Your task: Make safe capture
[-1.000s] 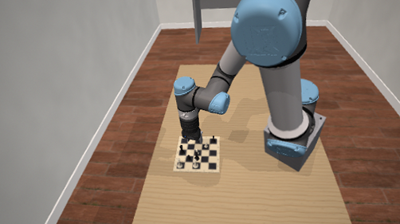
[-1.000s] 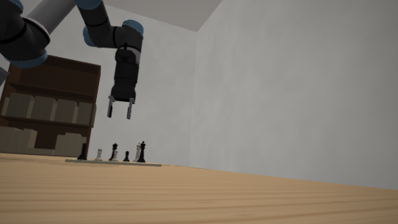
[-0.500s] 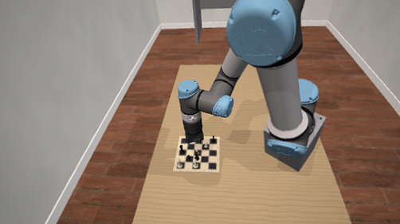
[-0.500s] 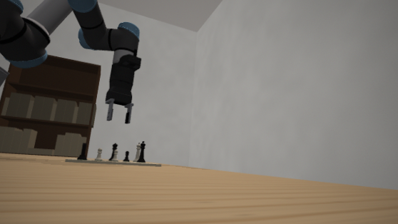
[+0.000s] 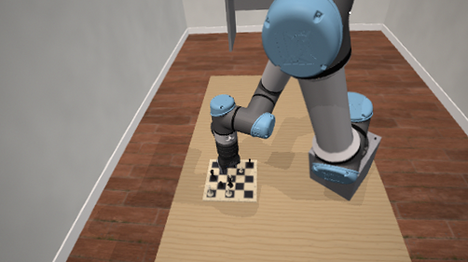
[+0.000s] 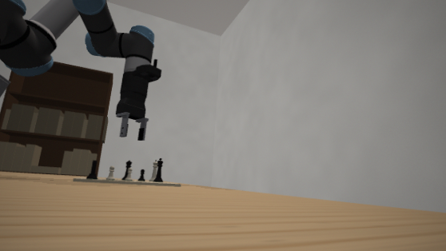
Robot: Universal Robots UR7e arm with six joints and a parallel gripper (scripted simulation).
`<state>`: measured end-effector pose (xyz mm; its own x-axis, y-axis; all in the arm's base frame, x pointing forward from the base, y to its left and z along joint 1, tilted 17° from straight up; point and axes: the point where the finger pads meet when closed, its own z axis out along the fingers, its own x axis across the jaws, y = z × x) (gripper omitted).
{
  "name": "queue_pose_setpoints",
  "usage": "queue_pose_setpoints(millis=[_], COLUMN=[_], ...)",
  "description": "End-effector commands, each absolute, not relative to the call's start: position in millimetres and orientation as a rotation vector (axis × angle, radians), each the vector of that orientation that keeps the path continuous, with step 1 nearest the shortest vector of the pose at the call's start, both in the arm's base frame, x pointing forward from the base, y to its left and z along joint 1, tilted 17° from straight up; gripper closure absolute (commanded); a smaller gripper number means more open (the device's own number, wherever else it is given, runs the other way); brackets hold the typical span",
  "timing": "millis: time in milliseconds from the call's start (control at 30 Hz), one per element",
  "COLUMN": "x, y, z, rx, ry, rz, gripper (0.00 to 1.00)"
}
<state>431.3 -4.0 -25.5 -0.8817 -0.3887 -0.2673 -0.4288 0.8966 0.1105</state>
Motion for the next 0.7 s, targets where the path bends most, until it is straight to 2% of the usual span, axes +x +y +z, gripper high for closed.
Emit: queue_pose_setpoints(millis=[0, 33, 67, 667], x=[431.8, 431.8, 431.8, 431.8], y=[-4.0, -4.0, -4.0, -4.0], z=[-25.3, -25.3, -25.3, -25.3], rx=[-0.637, -0.637, -0.637, -0.637], ry=[2.817, 2.817, 2.817, 2.817], rz=[0.241, 0.241, 0.241, 0.241], gripper=[0.0, 0.0, 0.21, 0.21])
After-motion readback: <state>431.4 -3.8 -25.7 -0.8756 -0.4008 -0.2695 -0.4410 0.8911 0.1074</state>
